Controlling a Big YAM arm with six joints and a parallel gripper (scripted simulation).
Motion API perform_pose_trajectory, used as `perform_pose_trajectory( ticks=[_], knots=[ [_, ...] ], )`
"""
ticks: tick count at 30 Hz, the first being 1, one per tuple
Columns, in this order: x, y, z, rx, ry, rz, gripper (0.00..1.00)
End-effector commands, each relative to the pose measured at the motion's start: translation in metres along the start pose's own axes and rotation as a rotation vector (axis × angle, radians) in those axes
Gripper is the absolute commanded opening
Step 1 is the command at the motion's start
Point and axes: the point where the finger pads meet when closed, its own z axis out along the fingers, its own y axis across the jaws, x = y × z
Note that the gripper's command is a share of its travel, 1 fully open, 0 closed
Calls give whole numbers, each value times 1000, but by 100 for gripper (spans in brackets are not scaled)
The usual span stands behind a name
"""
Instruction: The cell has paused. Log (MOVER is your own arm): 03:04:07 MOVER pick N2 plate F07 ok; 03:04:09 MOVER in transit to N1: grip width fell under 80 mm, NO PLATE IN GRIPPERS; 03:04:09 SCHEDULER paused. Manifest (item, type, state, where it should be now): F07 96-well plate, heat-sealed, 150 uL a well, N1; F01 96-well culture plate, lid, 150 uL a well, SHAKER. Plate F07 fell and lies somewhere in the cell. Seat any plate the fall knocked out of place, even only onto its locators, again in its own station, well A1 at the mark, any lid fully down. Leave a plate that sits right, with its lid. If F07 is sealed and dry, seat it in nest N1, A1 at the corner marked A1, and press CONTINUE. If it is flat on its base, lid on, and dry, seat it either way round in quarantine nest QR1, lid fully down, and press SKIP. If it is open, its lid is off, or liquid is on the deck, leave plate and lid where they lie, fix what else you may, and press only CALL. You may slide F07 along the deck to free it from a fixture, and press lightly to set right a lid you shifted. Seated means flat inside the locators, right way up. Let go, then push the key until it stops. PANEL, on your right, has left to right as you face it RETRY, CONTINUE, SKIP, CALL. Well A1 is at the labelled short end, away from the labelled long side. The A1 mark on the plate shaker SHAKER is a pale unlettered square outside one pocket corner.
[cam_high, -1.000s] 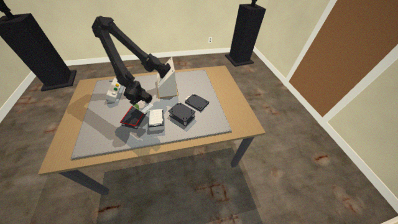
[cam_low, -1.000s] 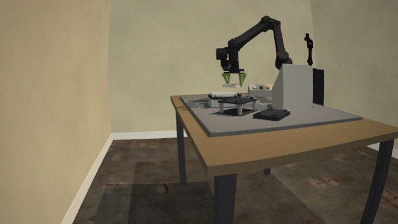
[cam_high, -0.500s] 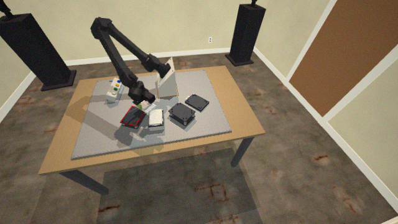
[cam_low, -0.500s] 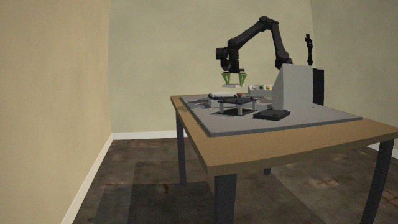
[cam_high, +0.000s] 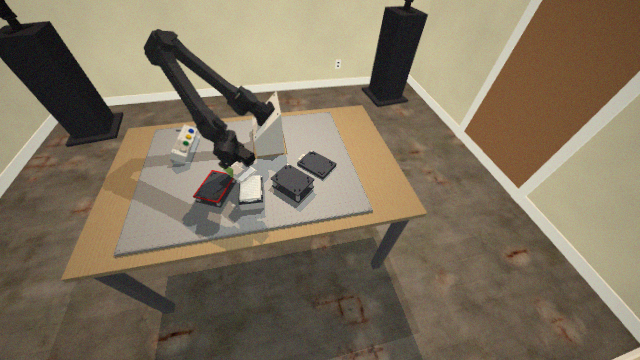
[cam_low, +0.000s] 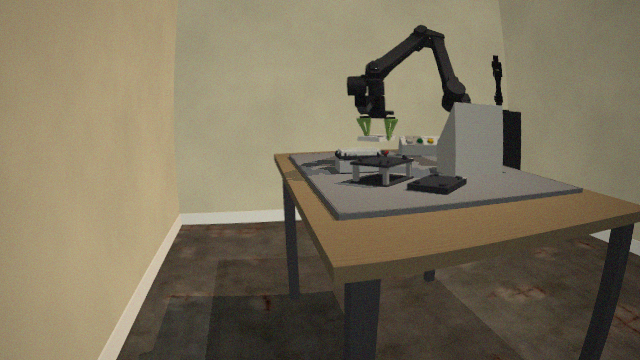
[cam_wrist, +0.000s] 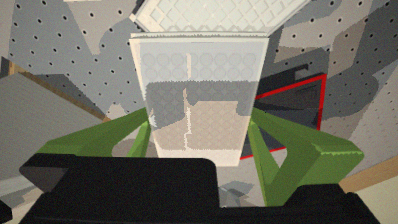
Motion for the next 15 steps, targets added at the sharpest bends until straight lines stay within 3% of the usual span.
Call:
perform_pose_trajectory(
  ticks=[1, 15],
  knots=[
    [-13, -1, -5, 16, -15, 21, 0],
    [-34, 0, -10, 28, -29, 38, 0]
  ],
)
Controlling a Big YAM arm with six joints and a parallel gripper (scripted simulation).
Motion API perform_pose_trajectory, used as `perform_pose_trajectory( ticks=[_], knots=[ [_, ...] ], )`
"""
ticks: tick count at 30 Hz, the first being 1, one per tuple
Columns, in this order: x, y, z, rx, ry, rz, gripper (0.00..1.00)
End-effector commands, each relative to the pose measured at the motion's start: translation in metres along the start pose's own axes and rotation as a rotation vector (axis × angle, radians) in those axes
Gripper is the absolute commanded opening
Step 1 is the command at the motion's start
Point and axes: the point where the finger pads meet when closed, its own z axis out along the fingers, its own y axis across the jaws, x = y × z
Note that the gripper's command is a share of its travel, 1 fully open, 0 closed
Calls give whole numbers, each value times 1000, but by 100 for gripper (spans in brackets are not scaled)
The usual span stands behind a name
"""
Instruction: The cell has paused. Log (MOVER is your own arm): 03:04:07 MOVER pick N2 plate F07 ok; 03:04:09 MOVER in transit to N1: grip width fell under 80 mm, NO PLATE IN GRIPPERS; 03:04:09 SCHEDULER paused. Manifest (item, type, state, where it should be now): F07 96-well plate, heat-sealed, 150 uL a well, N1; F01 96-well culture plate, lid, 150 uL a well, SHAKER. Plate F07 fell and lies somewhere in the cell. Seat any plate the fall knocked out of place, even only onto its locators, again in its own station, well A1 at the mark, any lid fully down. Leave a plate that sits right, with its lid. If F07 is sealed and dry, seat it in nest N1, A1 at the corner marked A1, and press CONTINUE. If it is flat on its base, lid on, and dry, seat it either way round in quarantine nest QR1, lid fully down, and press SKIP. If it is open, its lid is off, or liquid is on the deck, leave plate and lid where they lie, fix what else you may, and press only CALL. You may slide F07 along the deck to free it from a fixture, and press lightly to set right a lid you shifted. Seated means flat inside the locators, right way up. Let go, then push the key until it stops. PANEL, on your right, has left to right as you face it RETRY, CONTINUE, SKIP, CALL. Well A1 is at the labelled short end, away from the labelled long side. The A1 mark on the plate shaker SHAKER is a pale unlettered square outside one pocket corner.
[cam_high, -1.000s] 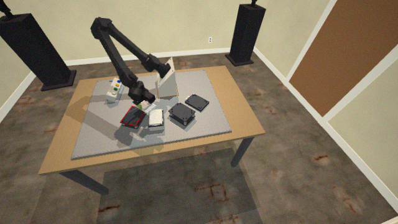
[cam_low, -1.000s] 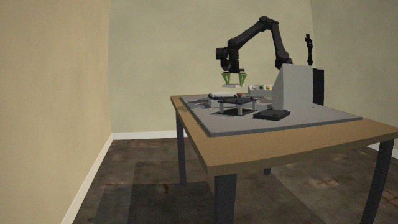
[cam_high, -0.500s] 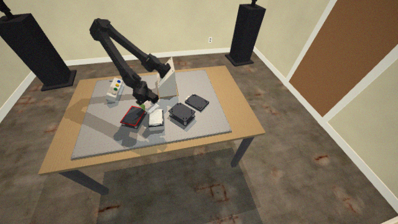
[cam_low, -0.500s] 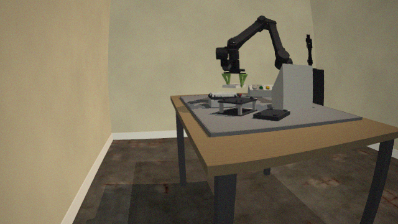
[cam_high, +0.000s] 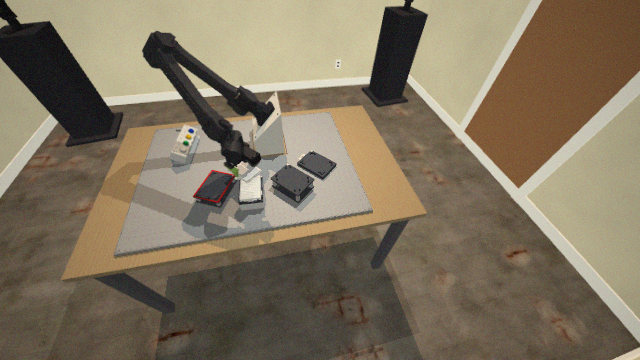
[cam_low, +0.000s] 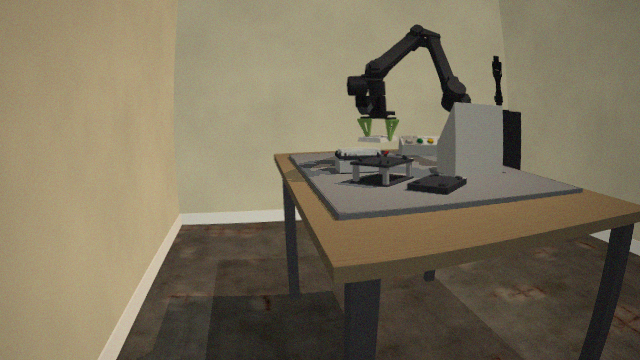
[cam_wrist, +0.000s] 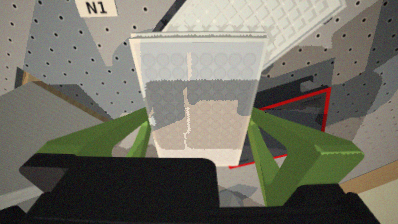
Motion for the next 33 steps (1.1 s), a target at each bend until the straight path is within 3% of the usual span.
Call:
perform_pose_trajectory(
  ticks=[1, 33],
  knots=[
    [-19, -13, -11, 31, -31, 39, 0],
    [-60, 15, -11, 28, -36, 40, 0]
  ],
)
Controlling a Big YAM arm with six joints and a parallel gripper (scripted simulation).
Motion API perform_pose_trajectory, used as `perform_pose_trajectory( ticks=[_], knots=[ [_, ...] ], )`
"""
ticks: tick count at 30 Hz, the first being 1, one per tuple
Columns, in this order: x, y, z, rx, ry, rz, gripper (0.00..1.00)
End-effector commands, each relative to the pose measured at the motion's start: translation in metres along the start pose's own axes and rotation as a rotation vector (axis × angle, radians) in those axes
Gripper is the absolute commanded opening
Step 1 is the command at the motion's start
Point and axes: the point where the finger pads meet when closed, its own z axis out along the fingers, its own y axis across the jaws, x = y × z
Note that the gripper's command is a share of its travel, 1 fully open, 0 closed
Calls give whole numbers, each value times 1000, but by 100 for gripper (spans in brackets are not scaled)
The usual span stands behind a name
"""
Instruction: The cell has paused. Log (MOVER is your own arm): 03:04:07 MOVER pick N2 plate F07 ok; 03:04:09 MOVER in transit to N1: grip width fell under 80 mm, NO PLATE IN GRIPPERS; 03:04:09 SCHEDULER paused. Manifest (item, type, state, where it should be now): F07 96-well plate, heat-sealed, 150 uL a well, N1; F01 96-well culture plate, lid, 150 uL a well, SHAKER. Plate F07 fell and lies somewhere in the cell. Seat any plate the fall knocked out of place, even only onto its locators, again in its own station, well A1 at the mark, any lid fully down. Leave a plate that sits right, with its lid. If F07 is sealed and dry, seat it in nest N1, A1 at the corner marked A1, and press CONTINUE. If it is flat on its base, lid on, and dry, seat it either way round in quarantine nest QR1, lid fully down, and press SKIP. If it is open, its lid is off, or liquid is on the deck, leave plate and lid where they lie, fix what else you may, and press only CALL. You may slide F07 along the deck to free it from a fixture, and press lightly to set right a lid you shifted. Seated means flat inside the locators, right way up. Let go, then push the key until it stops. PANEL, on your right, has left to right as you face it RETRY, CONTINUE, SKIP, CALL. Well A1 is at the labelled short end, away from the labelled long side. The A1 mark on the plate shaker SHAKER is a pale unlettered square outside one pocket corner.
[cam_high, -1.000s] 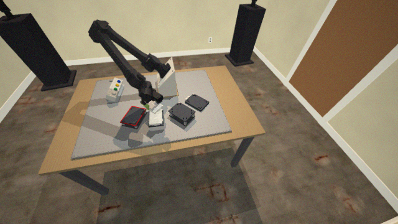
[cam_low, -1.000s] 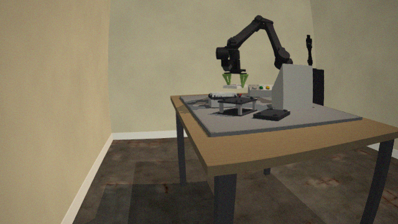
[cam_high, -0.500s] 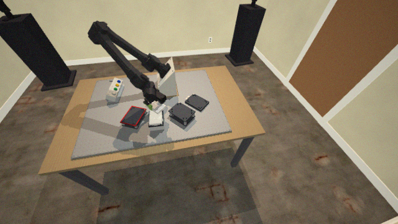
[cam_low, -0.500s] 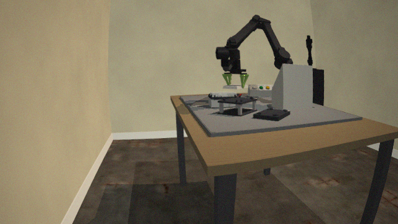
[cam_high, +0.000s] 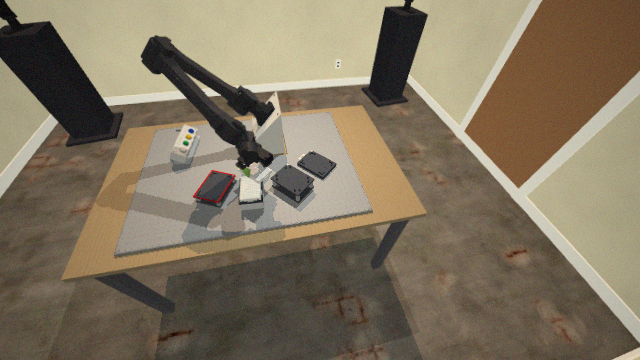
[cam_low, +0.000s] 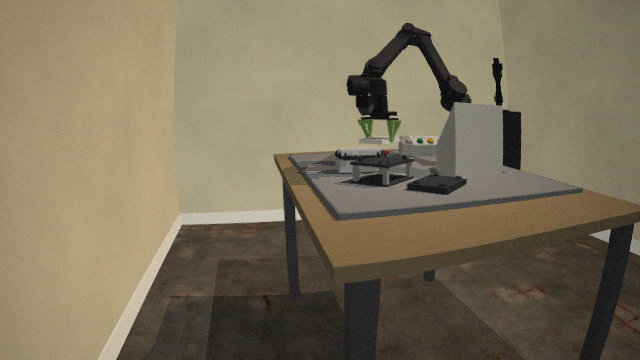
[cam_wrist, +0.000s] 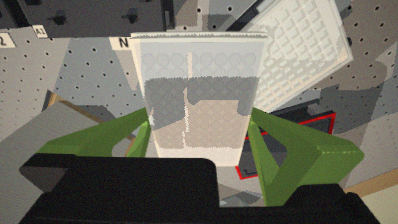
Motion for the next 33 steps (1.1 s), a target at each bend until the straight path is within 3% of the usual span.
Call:
perform_pose_trajectory(
  ticks=[1, 33],
  knots=[
    [-23, -12, -12, 28, -41, 41, 0],
    [-62, 17, -13, 24, -40, 37, 0]
  ],
)
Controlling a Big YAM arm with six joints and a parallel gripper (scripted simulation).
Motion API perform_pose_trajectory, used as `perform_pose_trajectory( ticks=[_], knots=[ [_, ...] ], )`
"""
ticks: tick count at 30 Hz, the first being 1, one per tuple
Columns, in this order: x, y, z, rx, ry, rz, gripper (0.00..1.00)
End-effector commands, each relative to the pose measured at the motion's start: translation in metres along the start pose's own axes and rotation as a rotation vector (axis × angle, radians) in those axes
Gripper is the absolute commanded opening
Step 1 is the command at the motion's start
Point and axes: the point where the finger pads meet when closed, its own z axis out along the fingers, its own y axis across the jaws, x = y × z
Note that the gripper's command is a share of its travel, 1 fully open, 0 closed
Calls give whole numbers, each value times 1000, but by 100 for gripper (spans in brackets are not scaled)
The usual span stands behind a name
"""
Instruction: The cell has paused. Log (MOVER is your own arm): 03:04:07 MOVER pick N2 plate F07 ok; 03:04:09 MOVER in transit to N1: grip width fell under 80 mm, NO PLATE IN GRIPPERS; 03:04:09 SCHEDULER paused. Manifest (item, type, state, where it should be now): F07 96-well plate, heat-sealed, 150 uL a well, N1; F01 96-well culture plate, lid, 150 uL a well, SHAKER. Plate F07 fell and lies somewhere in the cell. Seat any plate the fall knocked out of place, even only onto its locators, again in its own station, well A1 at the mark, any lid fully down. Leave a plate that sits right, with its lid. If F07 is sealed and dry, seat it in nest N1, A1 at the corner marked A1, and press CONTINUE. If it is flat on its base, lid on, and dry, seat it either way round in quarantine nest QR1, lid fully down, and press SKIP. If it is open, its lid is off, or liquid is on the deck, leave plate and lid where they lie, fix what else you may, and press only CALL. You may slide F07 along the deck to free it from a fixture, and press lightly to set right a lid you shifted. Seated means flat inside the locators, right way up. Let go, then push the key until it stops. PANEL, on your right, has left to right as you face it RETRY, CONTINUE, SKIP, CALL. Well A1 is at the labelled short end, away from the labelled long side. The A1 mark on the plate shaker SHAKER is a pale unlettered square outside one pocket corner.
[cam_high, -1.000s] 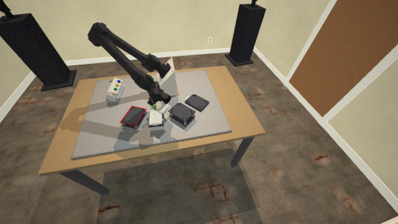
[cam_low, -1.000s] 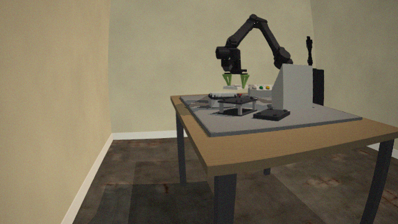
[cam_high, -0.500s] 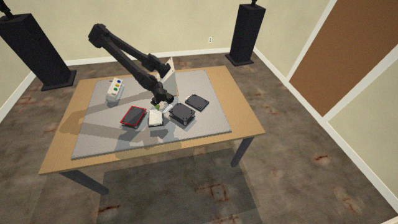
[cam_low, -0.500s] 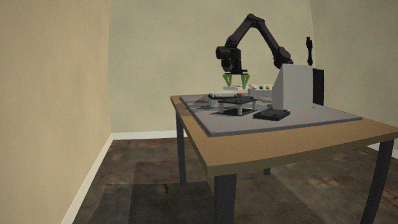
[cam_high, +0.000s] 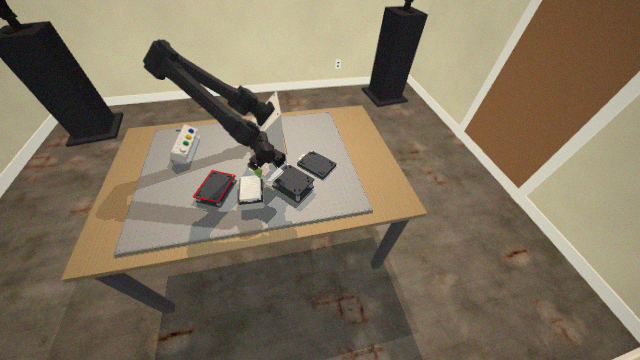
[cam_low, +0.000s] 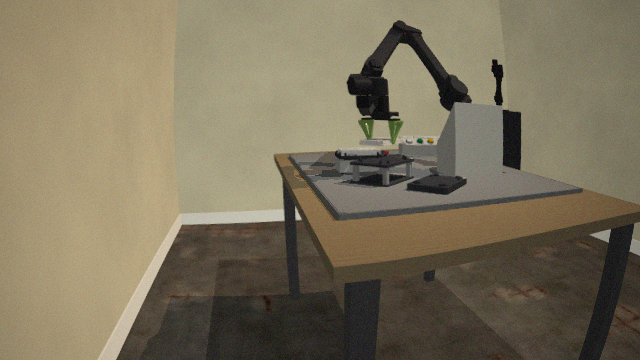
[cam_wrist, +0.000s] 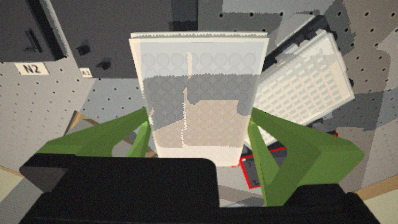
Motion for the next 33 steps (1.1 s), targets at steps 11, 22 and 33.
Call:
perform_pose_trajectory(
  ticks=[11, 22, 33],
  knots=[
    [-36, 2, -13, 19, -37, 33, 0],
    [-48, 11, -13, 17, -34, 28, 0],
    [-60, 19, -11, 14, -30, 33, 0]
  ],
)
